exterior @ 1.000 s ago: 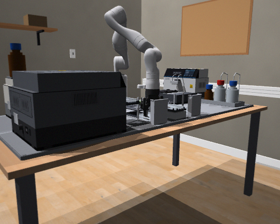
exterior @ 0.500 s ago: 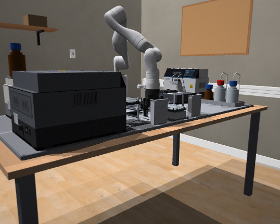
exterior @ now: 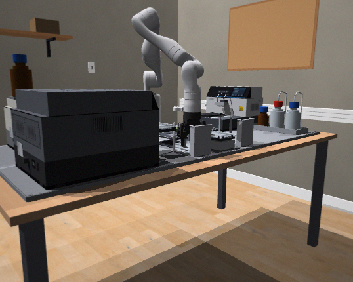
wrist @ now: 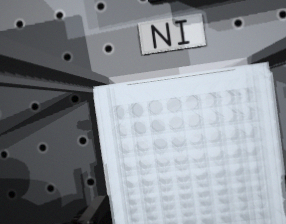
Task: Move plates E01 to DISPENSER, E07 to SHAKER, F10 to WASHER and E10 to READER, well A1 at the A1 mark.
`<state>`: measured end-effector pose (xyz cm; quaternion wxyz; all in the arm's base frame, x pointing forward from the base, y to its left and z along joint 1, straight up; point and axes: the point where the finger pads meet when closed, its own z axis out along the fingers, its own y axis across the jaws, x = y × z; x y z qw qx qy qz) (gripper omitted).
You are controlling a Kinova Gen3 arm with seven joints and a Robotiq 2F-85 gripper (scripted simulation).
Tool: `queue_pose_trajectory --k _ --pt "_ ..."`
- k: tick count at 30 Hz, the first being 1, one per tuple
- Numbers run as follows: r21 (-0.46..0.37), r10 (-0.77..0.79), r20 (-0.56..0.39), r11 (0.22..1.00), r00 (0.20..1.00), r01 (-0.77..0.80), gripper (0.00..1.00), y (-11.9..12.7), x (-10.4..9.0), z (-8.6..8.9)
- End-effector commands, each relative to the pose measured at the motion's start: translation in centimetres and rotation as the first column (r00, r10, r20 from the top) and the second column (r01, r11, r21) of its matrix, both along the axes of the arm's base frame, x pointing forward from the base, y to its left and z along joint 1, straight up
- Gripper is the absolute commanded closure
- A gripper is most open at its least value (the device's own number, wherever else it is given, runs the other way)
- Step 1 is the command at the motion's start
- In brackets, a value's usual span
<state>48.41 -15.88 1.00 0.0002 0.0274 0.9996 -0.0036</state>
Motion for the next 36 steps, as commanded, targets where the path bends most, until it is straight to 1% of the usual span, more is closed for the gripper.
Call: queue_pose_trajectory --k 1,36 --pt "-0.001 0.0 0.001 1.0 1.0 0.0 0.06 -0.02 0.05 0.06" --pt "-0.001 0.0 0.001 1.0 1.0 0.0 0.06 -0.01 0.04 0.97"
